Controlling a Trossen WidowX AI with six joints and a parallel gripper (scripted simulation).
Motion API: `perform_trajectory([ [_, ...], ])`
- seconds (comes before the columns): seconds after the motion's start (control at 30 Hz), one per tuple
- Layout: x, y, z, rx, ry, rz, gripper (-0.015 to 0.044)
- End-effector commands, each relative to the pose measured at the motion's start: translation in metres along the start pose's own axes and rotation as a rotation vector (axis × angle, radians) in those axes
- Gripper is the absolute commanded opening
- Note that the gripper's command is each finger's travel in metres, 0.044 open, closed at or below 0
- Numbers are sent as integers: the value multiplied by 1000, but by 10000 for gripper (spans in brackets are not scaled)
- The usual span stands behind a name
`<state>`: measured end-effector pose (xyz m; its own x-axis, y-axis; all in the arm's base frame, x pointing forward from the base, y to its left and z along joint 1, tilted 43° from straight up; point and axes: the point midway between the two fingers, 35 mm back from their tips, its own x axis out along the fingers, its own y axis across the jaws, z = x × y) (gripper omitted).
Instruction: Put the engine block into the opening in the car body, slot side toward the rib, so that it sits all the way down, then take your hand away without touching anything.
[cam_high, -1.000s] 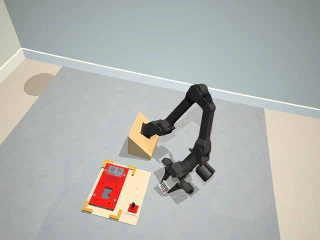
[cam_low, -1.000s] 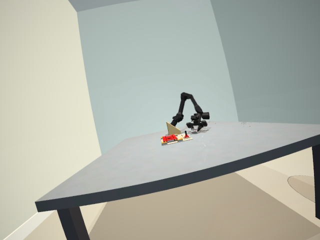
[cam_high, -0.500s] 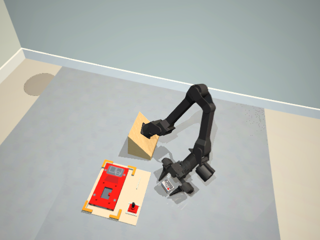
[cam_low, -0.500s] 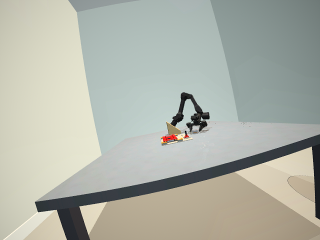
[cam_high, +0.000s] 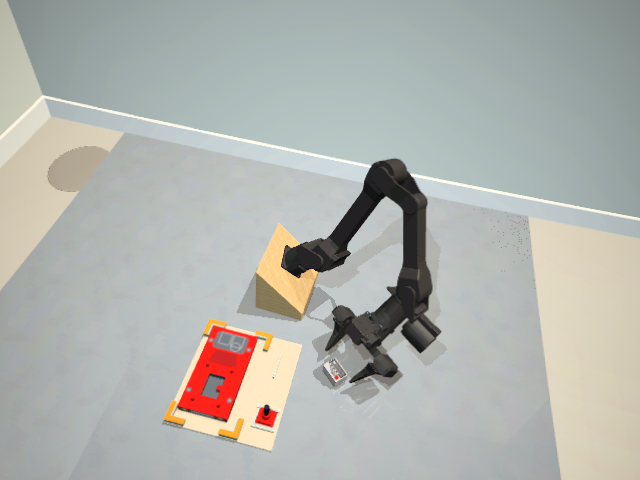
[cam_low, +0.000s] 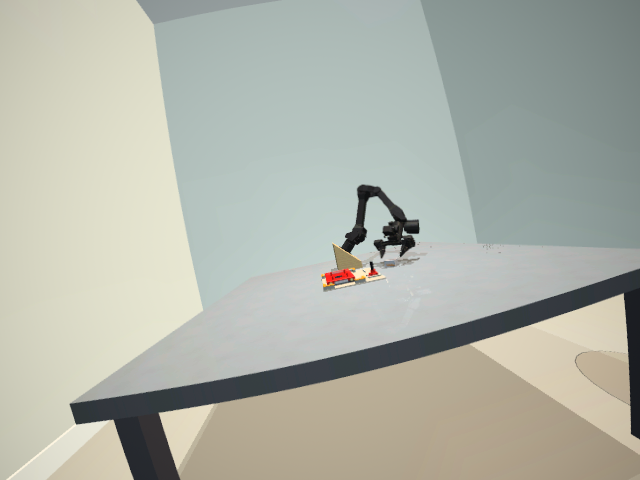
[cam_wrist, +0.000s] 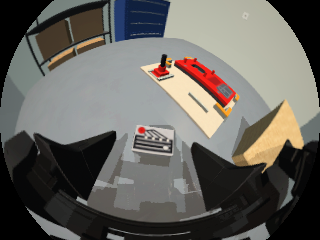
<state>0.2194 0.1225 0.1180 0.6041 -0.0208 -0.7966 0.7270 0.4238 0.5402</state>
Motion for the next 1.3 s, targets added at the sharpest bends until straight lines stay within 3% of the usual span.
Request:
perform_trajectory([
  [0.0, -13, 0, 2, 4, -2, 2, 440],
  [0.8, -9, 1, 1, -3, 4, 4, 440],
  [1.27, 1, -5, 7, -397, 181, -82, 440],
])
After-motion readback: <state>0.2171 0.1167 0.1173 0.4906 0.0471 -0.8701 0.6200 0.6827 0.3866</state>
